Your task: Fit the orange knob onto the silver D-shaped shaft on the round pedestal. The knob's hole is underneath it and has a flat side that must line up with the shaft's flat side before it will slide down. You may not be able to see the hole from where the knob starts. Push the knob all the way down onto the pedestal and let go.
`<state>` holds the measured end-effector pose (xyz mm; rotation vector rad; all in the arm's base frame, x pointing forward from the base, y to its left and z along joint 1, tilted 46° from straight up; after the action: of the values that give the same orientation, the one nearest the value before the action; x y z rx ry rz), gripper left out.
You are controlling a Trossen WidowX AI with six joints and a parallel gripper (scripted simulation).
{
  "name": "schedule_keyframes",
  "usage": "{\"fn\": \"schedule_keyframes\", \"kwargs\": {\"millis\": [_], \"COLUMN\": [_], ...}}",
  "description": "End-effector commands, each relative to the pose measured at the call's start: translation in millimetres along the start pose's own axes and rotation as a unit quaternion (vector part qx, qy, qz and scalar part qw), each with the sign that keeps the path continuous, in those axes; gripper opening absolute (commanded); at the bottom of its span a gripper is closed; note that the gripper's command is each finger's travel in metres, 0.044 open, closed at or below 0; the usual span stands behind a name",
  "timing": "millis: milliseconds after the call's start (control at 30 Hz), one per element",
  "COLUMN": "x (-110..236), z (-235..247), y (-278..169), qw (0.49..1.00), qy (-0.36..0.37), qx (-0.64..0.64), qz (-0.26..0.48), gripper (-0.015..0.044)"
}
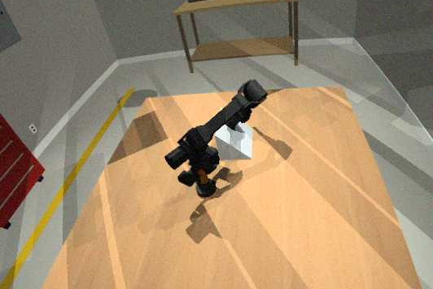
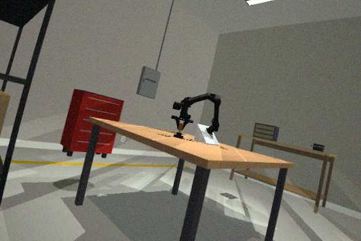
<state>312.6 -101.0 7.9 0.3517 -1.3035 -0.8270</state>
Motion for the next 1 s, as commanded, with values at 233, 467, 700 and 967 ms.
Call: {"fn": "schedule_keyframes", "kwargs": {"millis": [233,467,700,967], "x": [-2.1,-3.1,1.5,1.0], "z": [1.6,2.1,0.4,-1.9], "y": [-1.2,-1.1,-0.9,-2.0], "qw": [1.0,1.0,1.0,1.0], "qy": [-0.001,-0.001,-0.002,-0.002], "qx": [0.0,0.0,0.0,0.027], "qz": [0.0,0.0,0.0,0.0], "gripper": [0.0,0.0,0.0,0.0]}}
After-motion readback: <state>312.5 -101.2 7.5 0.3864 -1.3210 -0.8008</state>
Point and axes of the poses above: the point midway between the two fingers, 35 mm back from their tips, its own x axis back along the fingers, its own z axis across the jaws, y = z × x, the point moved 9 cm from there along x, back along the fingers, and after that the axes turned 3 degrees about x, right-handed, at the moved point
